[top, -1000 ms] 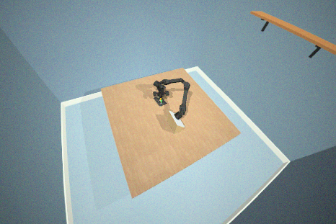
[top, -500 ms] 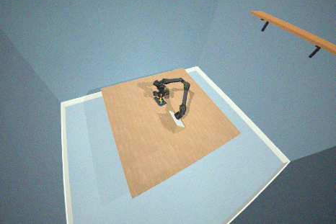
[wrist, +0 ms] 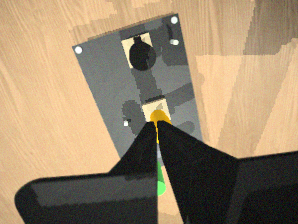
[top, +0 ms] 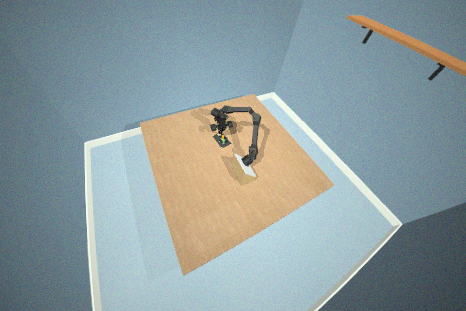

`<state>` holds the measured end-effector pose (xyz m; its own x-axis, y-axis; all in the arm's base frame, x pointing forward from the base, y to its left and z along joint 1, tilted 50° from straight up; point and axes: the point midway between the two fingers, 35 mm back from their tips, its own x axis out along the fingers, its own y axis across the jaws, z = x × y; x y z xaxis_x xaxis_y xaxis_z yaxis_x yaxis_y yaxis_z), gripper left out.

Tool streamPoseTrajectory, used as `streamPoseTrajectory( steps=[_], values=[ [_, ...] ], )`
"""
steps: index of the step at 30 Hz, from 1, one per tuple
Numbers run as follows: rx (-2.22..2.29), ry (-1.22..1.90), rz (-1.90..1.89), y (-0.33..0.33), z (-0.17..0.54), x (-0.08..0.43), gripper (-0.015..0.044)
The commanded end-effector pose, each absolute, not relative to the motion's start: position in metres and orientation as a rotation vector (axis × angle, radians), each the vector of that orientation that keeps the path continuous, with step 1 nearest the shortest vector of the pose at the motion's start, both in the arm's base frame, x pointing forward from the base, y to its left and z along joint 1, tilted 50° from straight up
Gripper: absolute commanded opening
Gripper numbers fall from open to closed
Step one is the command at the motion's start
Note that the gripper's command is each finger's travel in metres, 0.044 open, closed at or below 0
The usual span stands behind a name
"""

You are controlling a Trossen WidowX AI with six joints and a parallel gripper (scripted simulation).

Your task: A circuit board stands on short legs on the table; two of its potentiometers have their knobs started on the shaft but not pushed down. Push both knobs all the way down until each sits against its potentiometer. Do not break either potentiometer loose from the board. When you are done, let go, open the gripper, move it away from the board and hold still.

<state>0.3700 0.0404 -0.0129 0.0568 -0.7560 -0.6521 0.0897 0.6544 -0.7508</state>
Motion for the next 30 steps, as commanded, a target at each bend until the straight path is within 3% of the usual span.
streamPoseTrajectory(
  steps=[1,30],
  values=[
    [-0.696,1.426,-0.636,0.048,-0.007,0.39,0.0],
    [-0.789,1.478,-0.562,0.03,-0.021,0.409,0.0]
  ],
)
